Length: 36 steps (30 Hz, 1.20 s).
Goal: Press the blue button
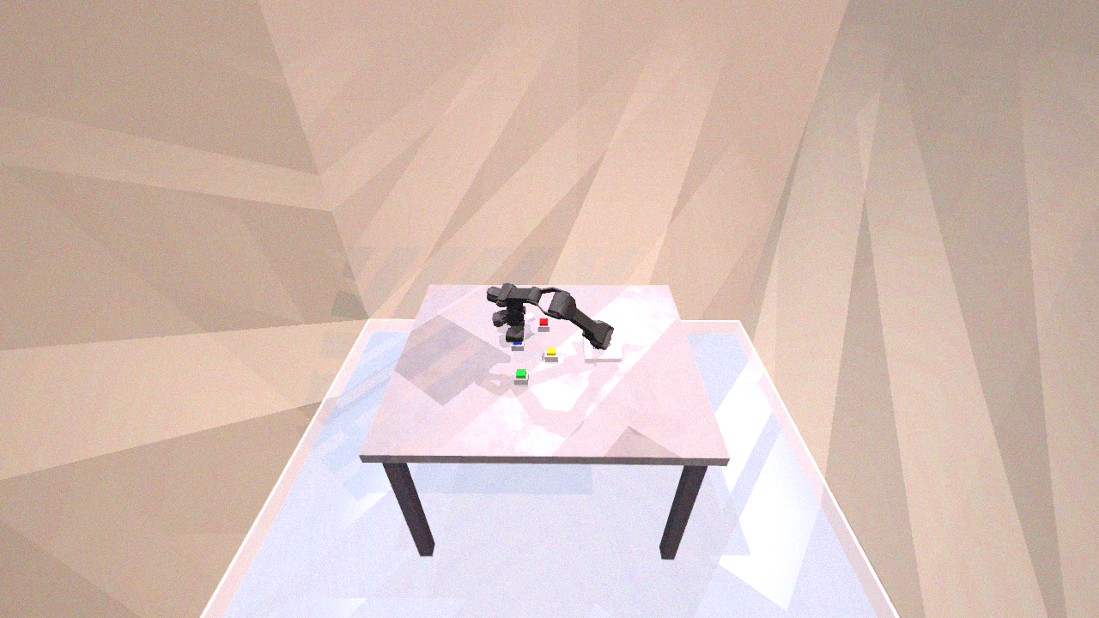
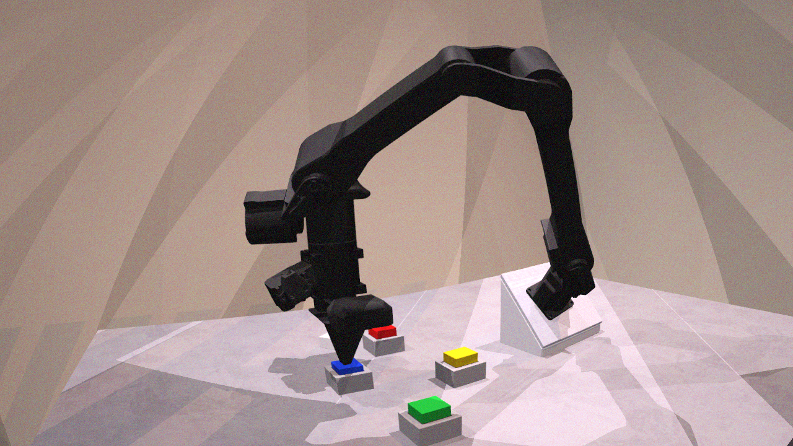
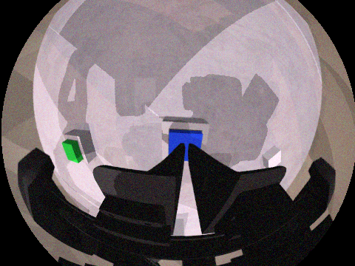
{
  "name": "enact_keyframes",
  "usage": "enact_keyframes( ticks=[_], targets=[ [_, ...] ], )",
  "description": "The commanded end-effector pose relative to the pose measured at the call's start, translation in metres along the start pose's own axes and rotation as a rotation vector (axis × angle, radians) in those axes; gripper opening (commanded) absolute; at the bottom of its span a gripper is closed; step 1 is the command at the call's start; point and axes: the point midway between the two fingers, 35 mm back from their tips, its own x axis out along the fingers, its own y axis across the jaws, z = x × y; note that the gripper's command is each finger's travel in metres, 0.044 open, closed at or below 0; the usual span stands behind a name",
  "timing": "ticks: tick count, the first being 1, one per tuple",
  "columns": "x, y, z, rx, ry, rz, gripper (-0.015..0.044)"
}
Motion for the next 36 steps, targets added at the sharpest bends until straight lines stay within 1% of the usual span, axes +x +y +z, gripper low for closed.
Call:
enact_keyframes(
  ticks=[1,17,18,21,24,26,27,31,36],
  targets=[
    [0.003,0.001,-0.001,0.006,0.002,0.006,0.002],
    [0.003,0.001,-0.001,0.006,0.002,0.006,0.002],
    [-0.001,0.0,-0.001,0.001,0.001,0.001,0.002],
    [-0.028,0.0,-0.001,0.005,0.002,0.005,0.002],
    [-0.03,0.001,-0.001,0.006,0.002,0.005,0.002],
    [-0.034,0.011,0.0,0.006,0.002,0.003,0.0072],
    [-0.039,0.025,0.001,0.007,0.002,0.0,0.0099],
    [-0.059,0.095,-0.004,0.009,0.001,-0.007,0.0204],
    [-0.081,0.179,-0.034,0.009,0.002,0.0,0.0335]
  ],
)
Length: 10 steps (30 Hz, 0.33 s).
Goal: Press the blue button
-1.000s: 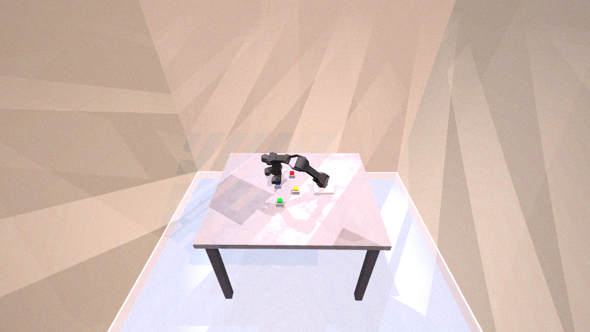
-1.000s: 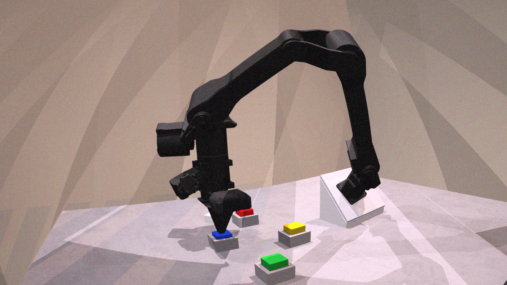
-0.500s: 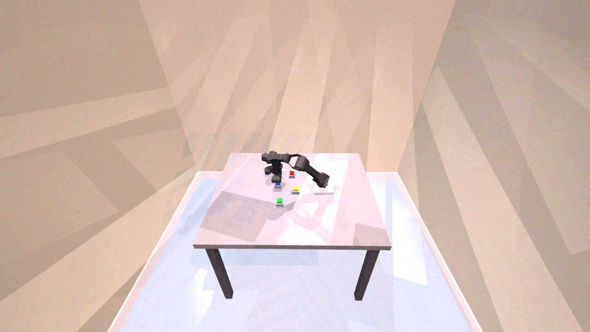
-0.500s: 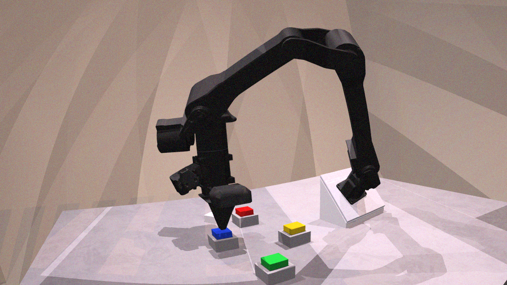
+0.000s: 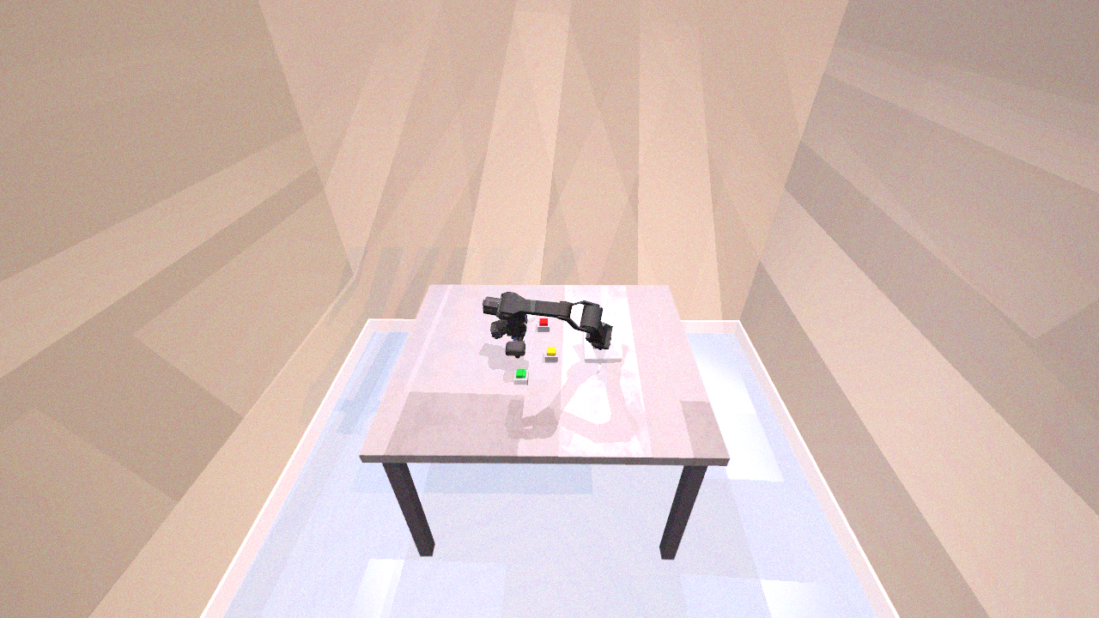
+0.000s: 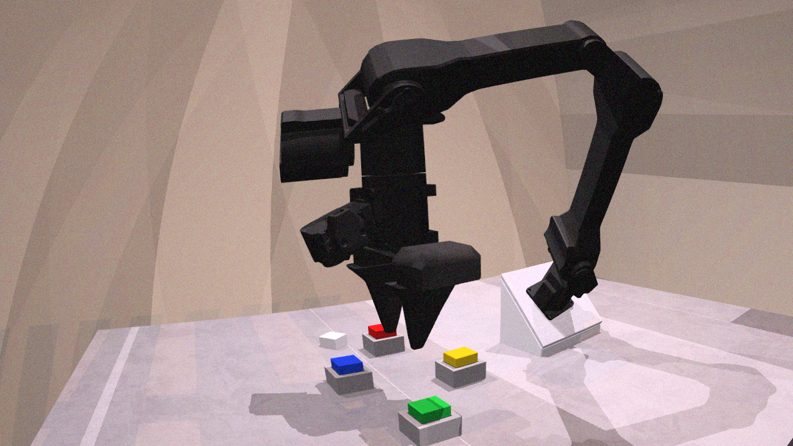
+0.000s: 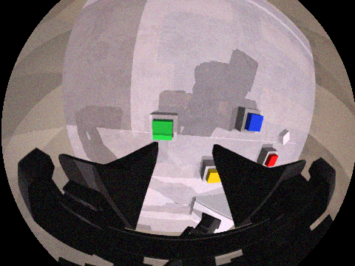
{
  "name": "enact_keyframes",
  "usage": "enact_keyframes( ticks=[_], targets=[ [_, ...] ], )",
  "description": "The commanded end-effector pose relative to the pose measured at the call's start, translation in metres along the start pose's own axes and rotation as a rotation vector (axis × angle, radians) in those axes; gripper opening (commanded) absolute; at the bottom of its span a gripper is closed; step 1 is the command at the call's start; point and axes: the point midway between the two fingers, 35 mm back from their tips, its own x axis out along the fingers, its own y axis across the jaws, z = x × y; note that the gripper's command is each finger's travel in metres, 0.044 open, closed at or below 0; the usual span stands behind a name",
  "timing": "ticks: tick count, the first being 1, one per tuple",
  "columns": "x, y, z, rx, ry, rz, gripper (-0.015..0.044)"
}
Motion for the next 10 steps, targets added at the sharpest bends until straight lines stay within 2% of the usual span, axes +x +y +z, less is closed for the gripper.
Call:
enact_keyframes(
  ticks=[1,3,10],
  targets=[
    [-0.014,0.053,-0.027,0.008,0.004,0.012,0.0361],
    [-0.021,0.079,-0.045,0.007,0.006,0.019,0.04],
    [-0.023,0.087,-0.052,0.007,0.007,0.022,0.04]
  ],
)
